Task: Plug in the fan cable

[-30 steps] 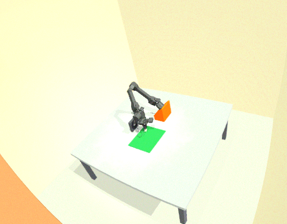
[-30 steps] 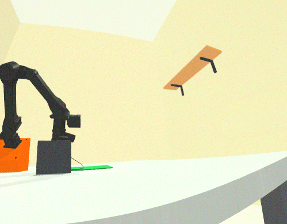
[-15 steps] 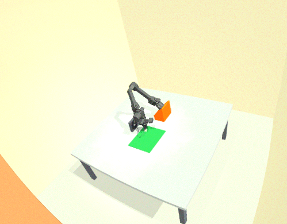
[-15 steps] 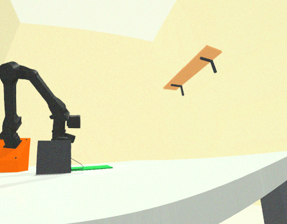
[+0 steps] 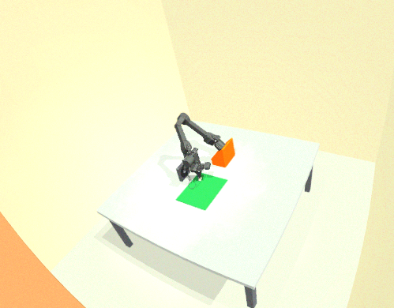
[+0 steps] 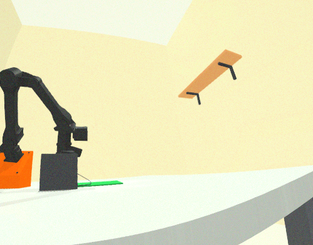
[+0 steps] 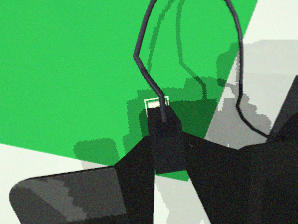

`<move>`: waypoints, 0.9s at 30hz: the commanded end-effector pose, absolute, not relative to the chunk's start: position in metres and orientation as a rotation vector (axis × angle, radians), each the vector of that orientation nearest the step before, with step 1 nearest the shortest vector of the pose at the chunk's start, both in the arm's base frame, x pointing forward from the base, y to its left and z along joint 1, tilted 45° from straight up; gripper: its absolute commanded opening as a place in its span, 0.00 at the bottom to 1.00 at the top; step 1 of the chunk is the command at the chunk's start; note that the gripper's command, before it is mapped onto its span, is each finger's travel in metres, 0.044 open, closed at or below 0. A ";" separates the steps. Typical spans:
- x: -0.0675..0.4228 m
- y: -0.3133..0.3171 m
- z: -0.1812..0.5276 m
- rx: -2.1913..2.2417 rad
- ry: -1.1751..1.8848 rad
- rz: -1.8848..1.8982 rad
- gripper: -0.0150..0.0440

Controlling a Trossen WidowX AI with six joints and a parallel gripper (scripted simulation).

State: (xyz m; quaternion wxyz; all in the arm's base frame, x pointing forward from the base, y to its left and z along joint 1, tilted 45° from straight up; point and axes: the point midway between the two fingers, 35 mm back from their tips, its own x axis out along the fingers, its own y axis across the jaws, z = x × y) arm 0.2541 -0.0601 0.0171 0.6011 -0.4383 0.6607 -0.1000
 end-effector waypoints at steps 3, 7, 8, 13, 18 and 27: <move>0.254 -0.061 0.017 -1.023 1.532 -0.230 0.25; 0.255 -0.062 0.016 -1.023 1.532 -0.230 0.25; 0.255 -0.063 0.015 -1.023 1.532 -0.230 0.25; 0.255 -0.065 0.013 -1.023 1.532 -0.231 0.25; 0.255 -0.067 0.010 -1.024 1.532 -0.231 0.25; 0.256 -0.071 0.007 -1.024 1.532 -0.231 0.25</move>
